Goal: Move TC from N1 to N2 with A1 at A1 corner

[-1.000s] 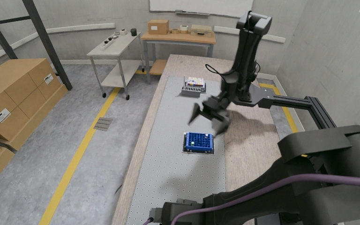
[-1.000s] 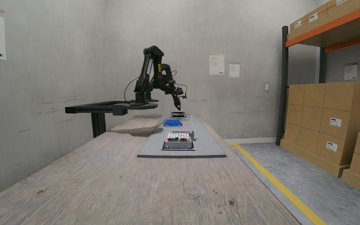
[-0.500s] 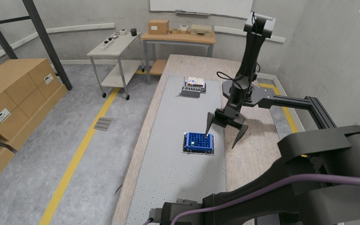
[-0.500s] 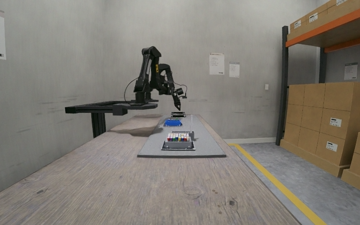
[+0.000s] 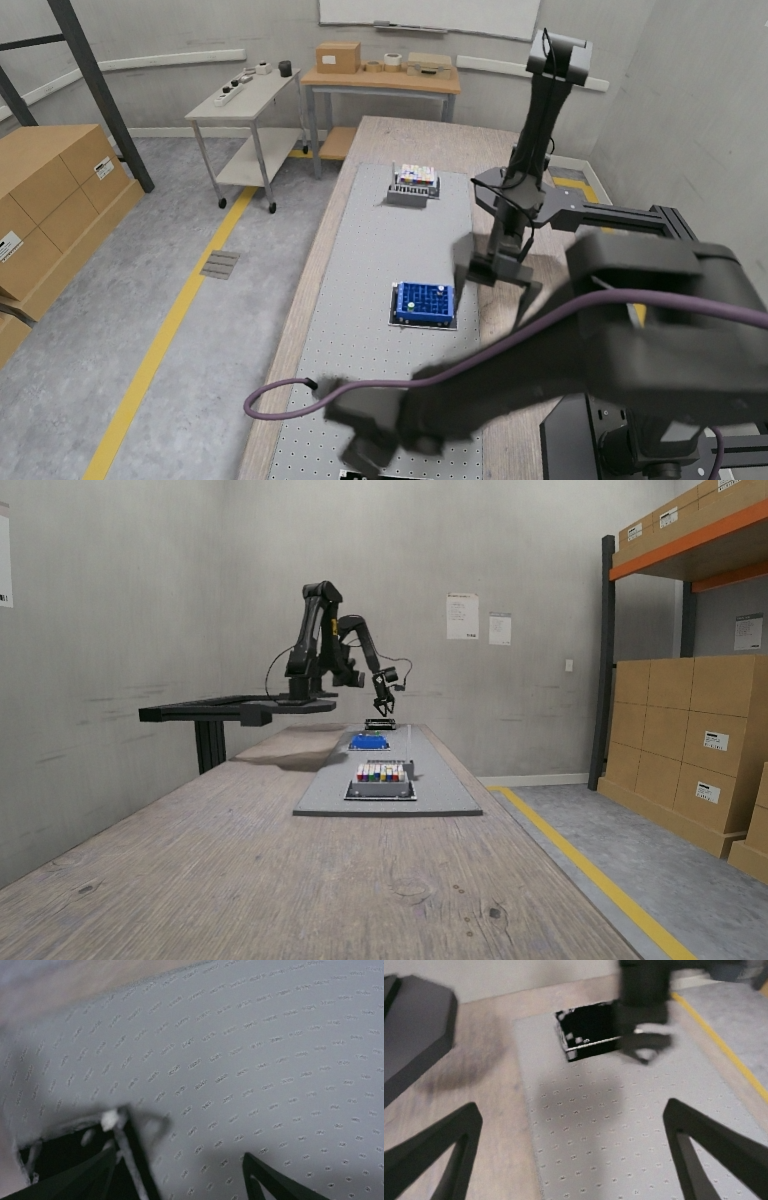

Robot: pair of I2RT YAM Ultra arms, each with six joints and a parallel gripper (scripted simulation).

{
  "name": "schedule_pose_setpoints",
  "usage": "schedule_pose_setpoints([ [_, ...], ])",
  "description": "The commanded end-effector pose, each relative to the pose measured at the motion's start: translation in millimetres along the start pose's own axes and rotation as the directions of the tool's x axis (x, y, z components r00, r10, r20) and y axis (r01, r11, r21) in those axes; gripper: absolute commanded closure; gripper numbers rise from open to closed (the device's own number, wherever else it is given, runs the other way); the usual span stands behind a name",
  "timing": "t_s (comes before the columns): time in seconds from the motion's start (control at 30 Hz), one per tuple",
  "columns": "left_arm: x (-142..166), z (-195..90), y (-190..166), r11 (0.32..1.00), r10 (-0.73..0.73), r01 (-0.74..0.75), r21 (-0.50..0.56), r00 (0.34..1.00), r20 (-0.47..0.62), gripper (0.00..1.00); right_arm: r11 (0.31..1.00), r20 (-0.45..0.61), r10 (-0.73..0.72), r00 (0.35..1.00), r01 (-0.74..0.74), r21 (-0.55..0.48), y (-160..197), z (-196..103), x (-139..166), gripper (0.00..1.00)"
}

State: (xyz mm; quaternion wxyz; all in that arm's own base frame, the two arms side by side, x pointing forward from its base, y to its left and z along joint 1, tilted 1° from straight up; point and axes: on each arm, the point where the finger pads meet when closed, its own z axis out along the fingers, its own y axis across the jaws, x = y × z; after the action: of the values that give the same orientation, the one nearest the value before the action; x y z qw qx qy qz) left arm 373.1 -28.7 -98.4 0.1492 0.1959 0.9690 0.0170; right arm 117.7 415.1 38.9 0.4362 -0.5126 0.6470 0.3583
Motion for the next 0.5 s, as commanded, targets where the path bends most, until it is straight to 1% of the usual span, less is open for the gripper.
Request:
schedule_pose_setpoints([
  [0.0,-28.8,0.2,-29.8,0.972,0.219,-0.218,0.090,0.976,0.000,0.00,0.999,-0.022,0.011,1.000,-0.012,-0.037,14.4,8.9,-18.5,0.00],
  [0.07,-42.4,0.3,-47.5,0.943,0.312,-0.311,0.119,0.950,0.014,0.00,0.999,-0.052,0.036,0.998,-0.038,-0.026,15.2,6.0,-20.2,0.00],
  [0.13,-42.4,0.3,-47.5,0.943,0.312,-0.311,0.119,0.950,0.014,0.00,0.999,-0.052,0.036,0.998,-0.038,-0.026,15.2,6.0,-20.2,0.00],
  [0.2,-51.1,-0.5,-65.2,0.902,0.405,-0.404,0.151,0.914,0.026,0.00,0.998,-0.102,0.066,0.993,-0.068,-0.016,16.2,1.5,-16.3,0.00],
  [0.3,-74.9,-2.8,-101.8,0.813,0.548,-0.552,0.186,0.833,0.074,0.00,0.994,-0.143,0.107,0.984,-0.108,-0.003,19.8,-9.7,-24.5,0.00],
  [0.37,-83.9,-4.7,-120.6,0.759,0.613,-0.619,0.202,0.784,0.098,0.00,0.991,-0.173,0.131,0.976,-0.131,0.008,21.4,-16.9,-25.8,0.00],
  [0.47,-94.4,-8.9,-152.2,0.653,0.712,-0.722,0.228,0.688,0.140,0.00,0.984,-0.241,0.177,0.954,-0.173,0.037,23.7,-32.5,-23.3,0.00],
])
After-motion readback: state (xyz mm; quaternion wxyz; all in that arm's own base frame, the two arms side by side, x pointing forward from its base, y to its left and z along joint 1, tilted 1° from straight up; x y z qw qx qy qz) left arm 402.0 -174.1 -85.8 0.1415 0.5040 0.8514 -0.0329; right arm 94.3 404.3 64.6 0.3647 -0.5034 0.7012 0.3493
